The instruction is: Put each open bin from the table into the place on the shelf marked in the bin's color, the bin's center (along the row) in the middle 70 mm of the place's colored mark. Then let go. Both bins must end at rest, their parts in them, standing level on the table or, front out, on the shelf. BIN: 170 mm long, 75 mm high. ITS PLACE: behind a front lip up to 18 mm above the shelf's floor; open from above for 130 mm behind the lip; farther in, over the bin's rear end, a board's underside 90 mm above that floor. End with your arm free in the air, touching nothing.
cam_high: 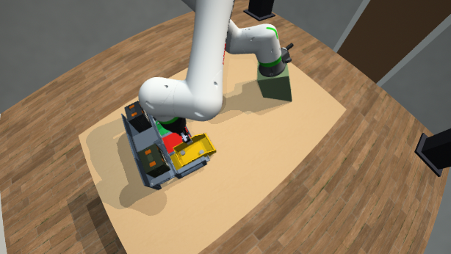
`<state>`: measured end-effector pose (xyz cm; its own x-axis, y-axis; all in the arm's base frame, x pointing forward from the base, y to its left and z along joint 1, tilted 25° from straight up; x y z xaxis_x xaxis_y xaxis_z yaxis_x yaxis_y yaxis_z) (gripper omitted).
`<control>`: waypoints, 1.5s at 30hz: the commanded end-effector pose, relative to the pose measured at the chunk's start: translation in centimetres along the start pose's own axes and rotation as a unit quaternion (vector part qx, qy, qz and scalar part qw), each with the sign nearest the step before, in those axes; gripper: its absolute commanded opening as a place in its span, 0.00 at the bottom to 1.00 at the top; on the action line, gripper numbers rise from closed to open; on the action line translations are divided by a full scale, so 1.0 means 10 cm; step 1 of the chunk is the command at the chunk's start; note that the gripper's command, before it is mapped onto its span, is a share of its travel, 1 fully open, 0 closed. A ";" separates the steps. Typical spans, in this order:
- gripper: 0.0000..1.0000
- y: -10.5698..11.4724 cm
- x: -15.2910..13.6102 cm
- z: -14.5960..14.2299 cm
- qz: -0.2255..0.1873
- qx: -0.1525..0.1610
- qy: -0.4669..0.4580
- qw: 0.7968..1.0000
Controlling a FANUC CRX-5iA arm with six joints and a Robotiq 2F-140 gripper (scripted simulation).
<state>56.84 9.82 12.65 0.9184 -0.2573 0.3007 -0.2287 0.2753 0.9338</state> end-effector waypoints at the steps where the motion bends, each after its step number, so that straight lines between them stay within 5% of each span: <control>1: 0.00 0.00 0.00 0.00 0.000 0.000 0.000 1.000; 45: 0.00 0.01 0.14 -0.03 0.006 0.001 0.000 1.000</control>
<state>58.18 9.78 13.04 0.9158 -0.2543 0.3107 -0.2393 0.2757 0.9310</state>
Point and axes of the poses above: the point where the finger pads meet when closed, its own y axis back along the fingers, its own z axis across the jaws, x = y × z, the point moved 5 cm from there along y, back along the fingers, and after that the axes turned 13 degrees about -y, right-handed, at the moved point
